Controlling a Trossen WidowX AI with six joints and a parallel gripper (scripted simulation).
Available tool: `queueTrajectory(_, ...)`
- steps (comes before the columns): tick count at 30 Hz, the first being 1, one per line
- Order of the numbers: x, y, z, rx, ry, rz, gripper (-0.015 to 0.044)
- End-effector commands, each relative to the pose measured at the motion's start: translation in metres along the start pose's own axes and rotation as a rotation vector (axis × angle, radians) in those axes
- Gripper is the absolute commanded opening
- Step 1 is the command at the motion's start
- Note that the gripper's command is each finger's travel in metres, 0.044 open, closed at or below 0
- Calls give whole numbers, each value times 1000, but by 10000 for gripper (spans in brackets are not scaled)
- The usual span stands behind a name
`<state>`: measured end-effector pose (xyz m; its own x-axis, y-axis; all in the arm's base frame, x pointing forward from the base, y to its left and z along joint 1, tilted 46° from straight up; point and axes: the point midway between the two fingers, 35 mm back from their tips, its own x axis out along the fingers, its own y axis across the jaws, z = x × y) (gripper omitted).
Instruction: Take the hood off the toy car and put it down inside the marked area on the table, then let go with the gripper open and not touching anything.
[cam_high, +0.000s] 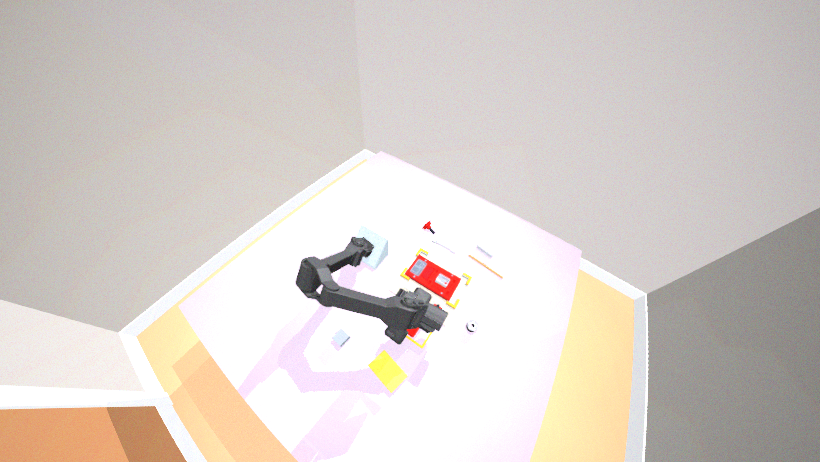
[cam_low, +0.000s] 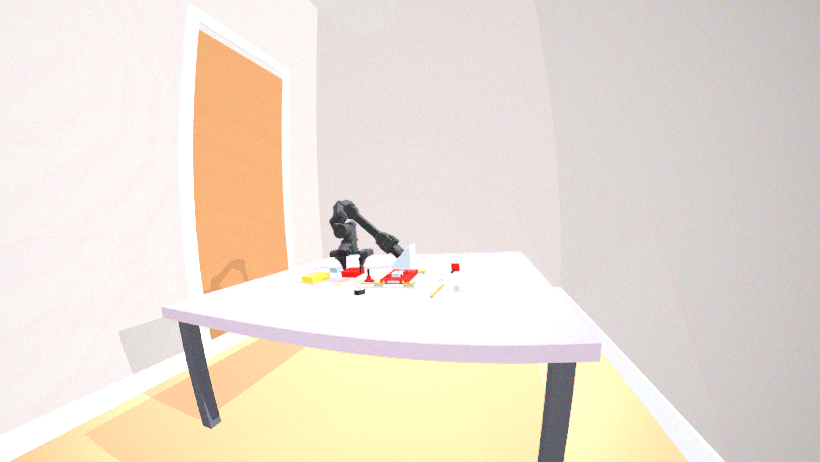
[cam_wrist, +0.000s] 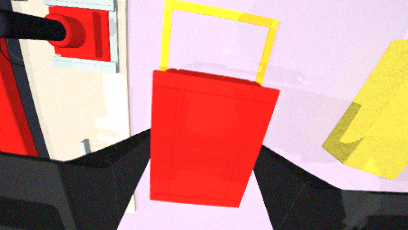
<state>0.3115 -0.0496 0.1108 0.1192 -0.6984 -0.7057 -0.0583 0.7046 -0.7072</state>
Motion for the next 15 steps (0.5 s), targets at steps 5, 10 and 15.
queueTrajectory(5, 4, 0, -2, -8, 4, -6, 0)
queueTrajectory(10, 7, 0, -2, -8, 4, -6, 0)
queueTrajectory(15, 9, 0, -2, -8, 4, -6, 0)
